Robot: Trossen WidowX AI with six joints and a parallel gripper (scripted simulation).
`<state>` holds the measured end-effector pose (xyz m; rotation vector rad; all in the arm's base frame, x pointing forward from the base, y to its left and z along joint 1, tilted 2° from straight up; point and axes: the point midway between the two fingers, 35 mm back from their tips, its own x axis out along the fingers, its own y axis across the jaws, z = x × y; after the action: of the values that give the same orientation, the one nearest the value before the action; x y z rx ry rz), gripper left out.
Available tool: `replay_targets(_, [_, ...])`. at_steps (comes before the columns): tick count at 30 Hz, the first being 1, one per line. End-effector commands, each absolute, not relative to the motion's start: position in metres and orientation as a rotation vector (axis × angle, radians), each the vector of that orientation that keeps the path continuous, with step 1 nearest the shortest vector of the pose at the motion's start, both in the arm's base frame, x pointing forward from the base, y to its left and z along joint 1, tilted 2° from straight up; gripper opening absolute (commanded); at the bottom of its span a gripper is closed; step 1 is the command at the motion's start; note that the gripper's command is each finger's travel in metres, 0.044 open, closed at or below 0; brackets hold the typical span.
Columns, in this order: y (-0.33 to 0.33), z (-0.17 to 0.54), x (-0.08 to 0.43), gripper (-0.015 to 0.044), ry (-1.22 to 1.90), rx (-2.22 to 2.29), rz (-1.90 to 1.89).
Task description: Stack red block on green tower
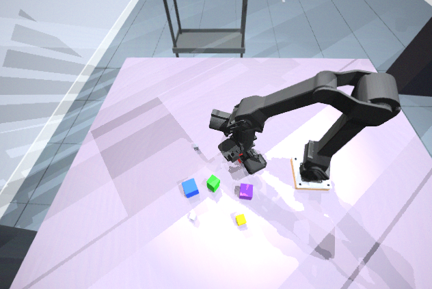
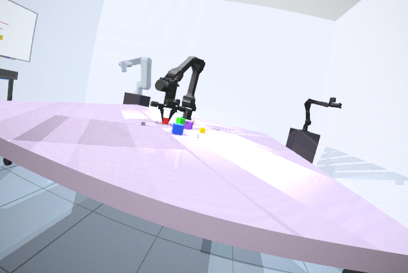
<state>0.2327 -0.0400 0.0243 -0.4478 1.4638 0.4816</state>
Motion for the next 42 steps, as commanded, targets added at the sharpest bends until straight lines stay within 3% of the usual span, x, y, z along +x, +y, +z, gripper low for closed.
replay_targets(1, [-0.041, 0.024, 0.232, 0.0098, 1.466, -0.451, 0.479])
replay_targets(3, [-0.041, 0.024, 0.232, 0.0085, 1.466, -0.451, 0.479])
replay_targets(7, [-0.041, 0.034, 0.233, 0.0, 1.466, -0.451, 0.479])
replay_targets(29, [-0.044, 0.139, 0.228, 0.0, 1.466, -0.452, 0.479])
replay_targets(42, [-0.028, 0.146, 0.245, 0.0, 1.464, -0.451, 0.479])
